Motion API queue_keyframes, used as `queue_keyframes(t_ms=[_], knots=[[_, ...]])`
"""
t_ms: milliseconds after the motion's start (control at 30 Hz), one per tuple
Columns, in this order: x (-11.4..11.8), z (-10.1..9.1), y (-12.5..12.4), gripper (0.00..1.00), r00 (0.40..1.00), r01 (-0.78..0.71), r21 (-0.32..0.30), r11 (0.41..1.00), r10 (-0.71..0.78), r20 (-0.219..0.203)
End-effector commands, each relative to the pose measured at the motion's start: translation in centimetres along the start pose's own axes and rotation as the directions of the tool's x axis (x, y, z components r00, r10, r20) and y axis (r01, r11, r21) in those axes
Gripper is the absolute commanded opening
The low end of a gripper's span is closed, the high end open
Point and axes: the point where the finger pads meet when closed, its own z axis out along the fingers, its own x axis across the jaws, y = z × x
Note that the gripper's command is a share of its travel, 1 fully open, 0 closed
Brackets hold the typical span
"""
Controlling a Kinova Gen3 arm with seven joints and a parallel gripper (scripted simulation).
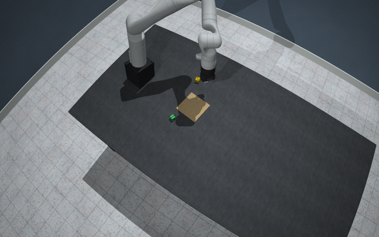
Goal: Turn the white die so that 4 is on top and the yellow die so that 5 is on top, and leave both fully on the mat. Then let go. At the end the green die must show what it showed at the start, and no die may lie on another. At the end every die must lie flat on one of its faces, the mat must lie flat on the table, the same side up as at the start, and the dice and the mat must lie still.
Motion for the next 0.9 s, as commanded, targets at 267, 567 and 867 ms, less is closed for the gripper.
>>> queue_keyframes(t_ms=[267, 567, 867], knots=[[-1.9, -0.2, 1.3, 0.49, 0.995, 0.096, -0.002, 0.995, -0.096, -0.002], [-5.5, -0.3, 3.2, 0.49, 0.958, 0.286, -0.003, 0.958, -0.286, -0.001], [-8.5, -0.4, 4.5, 0.49, 0.899, 0.438, -0.003, 0.899, -0.438, 0.0]])
